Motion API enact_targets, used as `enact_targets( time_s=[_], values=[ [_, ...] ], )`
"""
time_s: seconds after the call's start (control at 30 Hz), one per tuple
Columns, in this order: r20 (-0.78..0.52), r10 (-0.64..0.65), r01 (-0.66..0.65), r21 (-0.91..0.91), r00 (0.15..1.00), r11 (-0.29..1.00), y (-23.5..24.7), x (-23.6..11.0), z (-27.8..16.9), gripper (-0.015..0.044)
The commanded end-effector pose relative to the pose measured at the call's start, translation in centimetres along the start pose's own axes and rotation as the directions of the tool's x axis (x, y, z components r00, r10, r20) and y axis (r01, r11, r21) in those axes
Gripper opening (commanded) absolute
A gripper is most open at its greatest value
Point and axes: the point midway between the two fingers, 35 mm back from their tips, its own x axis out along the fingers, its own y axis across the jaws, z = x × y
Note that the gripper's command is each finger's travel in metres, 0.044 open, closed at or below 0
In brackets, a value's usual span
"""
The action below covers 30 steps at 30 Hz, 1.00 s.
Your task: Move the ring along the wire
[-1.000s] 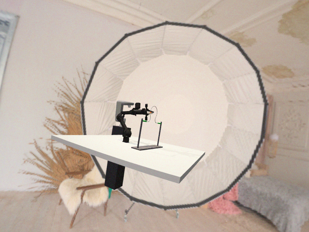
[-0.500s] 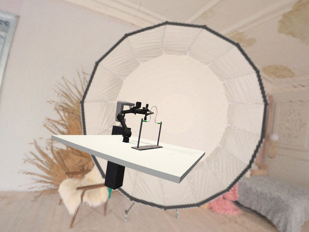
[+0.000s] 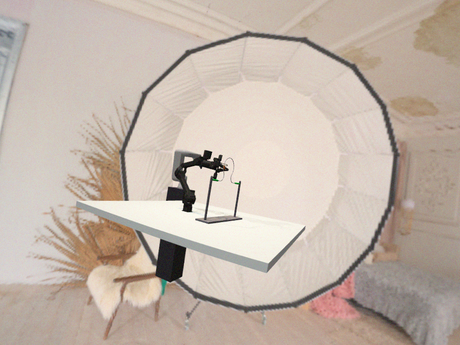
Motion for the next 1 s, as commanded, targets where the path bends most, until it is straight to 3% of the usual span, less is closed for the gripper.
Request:
enact_targets(
  time_s=[0.0, 0.97],
  values=[
    [0.005, -0.032, 0.032, -0.045, 0.999, 0.998, -0.1, 0.1, 0.2, -0.015],
    [0.055, -0.27, 0.271, -0.361, 0.961, 0.892, -1.7, -0.2, 0.5, -0.015]
  ],
)
